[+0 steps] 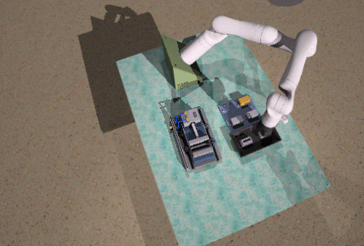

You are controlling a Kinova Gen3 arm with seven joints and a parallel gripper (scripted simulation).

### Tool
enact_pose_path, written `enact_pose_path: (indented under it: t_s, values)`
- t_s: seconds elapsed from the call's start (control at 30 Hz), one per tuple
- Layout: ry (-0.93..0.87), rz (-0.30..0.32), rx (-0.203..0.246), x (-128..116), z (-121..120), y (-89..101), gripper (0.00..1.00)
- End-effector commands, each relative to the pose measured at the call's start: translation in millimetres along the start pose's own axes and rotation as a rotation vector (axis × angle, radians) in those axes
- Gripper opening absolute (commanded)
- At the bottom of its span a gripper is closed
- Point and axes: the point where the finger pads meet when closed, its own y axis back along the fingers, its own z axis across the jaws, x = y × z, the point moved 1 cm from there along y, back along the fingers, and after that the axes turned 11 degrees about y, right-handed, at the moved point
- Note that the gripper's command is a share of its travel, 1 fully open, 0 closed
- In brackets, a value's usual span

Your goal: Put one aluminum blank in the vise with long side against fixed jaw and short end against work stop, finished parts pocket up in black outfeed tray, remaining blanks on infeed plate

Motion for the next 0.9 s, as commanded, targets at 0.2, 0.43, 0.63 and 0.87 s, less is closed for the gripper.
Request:
enact_pose_path:
  t_s: [0.2,0.43,0.63,0.87]
  values:
    - [0.012,0.000,-0.003,-0.7,0.2,-1.2,0.00]
    - [0.014,0.000,-0.003,-0.9,0.2,-1.2,0.00]
    - [0.017,0.000,-0.003,-1.2,0.2,-1.3,0.00]
    - [0.020,0.000,-0.003,-1.5,0.3,-1.3,0.00]
